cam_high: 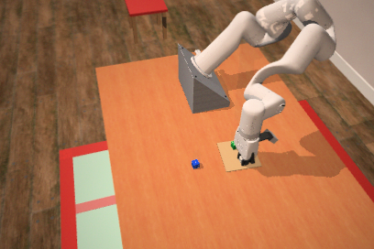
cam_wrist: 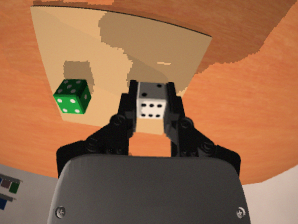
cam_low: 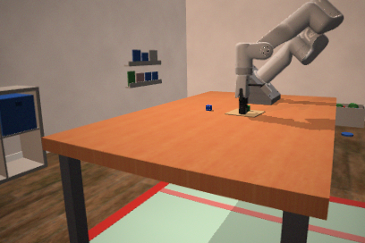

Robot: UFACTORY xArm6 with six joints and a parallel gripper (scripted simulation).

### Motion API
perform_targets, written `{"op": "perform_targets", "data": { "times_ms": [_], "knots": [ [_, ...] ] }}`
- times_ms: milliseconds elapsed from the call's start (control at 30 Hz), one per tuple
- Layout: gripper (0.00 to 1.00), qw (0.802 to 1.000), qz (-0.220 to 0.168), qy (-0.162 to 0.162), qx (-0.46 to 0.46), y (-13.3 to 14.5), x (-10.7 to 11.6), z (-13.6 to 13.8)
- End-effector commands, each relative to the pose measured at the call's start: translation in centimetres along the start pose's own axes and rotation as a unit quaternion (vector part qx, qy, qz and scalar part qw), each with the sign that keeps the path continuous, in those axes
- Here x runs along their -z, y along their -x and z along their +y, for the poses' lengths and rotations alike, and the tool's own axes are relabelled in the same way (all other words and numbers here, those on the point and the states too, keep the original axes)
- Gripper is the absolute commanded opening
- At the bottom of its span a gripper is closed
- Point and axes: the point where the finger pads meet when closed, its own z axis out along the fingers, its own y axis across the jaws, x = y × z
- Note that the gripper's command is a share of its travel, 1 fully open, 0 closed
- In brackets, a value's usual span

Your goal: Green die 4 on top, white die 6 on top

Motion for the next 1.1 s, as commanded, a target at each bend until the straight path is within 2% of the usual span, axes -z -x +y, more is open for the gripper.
{"op": "perform_targets", "data": {
  "times_ms": [0, 333, 367, 533, 567, 633, 667, 800, 833, 1067],
  "knots": [
    [0.21, 1.0, 0.0, 0.001, 0.0, 0.01, 0.12, 0.12],
    [0.21, 1.0, 0.0, 0.001, 0.0, 0.01, 0.12, 0.12],
    [0.25, 1.0, 0.0, 0.001, 0.0, 0.01, 0.12, 0.12],
    [0.29, 1.0, 0.0, 0.001, 0.0, 0.01, 0.12, 0.12],
    [0.33, 1.0, 0.0, 0.001, 0.0, 0.01, 0.12, 0.12],
    [0.33, 1.0, 0.0, 0.001, 0.0, 0.01, 0.12, 0.12],
    [0.37, 1.0, 0.0, 0.001, 0.0, 0.01, 0.12, 0.12],
    [0.37, 1.0, 0.0, 0.001, 0.0, 0.01, 0.12, 0.12],
    [0.42, 1.0, 0.0, 0.001, 0.0, 0.01, 0.12, 0.12],
    [0.42, 1.0, 0.0, 0.001, 0.0, 0.01, 0.12, 0.12]
  ]
}}
